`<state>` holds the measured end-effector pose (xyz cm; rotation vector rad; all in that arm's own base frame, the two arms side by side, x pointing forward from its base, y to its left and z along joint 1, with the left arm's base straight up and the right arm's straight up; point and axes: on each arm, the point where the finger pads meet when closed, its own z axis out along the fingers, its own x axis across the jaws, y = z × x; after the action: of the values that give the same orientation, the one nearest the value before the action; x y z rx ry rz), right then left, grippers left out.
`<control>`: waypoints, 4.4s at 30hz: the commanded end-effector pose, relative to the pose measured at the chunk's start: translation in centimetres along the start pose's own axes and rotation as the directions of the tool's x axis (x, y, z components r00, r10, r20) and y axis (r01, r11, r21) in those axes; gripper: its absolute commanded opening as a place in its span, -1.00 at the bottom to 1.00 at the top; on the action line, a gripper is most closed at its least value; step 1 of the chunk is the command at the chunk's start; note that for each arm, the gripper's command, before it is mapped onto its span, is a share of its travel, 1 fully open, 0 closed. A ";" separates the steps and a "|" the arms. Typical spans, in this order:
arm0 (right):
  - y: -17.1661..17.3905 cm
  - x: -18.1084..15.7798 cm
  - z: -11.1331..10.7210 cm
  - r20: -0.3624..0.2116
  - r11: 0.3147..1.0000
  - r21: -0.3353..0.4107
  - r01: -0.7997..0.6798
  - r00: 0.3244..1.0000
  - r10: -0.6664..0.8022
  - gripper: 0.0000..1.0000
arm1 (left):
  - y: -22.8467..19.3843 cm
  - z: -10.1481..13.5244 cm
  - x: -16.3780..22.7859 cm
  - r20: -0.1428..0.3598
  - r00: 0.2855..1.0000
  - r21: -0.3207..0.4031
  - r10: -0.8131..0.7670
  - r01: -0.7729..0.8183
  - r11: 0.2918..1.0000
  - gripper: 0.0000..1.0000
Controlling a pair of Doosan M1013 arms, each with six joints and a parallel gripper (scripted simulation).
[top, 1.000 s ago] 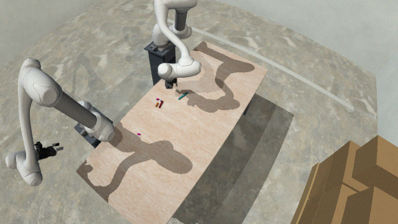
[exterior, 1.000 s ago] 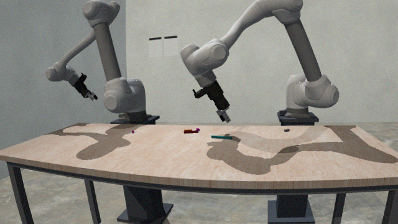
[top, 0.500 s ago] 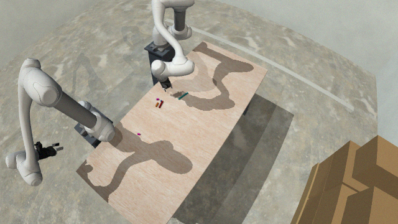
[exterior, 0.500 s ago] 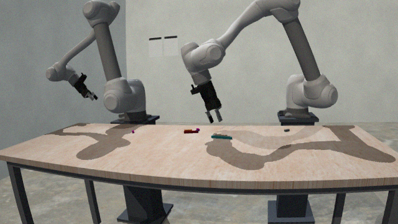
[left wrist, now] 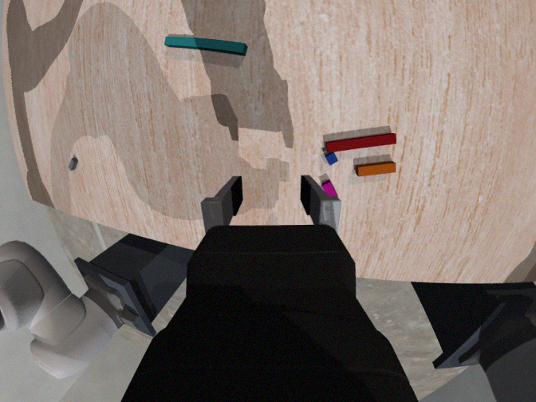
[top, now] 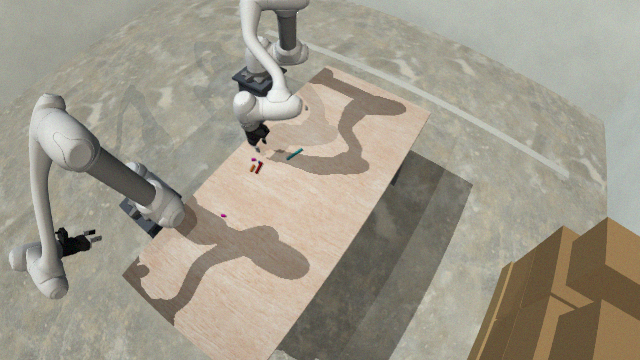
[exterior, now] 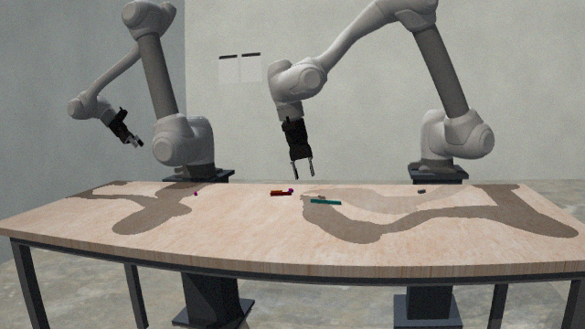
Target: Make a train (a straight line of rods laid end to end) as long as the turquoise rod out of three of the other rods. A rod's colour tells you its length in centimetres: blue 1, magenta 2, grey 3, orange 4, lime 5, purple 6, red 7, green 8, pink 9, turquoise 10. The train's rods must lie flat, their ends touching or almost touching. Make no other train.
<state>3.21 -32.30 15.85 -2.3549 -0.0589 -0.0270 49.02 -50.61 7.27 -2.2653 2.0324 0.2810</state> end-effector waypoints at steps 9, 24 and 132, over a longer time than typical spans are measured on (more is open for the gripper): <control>0.0 0.0 0.0 0.000 1.000 -0.001 0.000 1.000 0.000 1.00 | 3.0 -1.0 3.5 -0.133 0.884 -0.016 -0.448 0.450 0.893 1.00; 0.0 0.0 0.0 0.000 1.000 -0.001 0.000 1.000 0.000 1.00 | 5.0 -1.6 5.4 -0.187 0.731 -0.084 -0.656 0.654 0.752 1.00; 0.0 0.0 0.0 0.000 1.000 -0.001 0.000 1.000 0.000 1.00 | -7.1 -0.3 -5.0 -0.193 0.981 0.063 0.018 -0.006 0.998 1.00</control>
<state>3.21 -32.30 15.85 -2.3549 -0.0589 -0.0270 54.69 -46.03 7.99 -2.3904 2.0104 -0.0047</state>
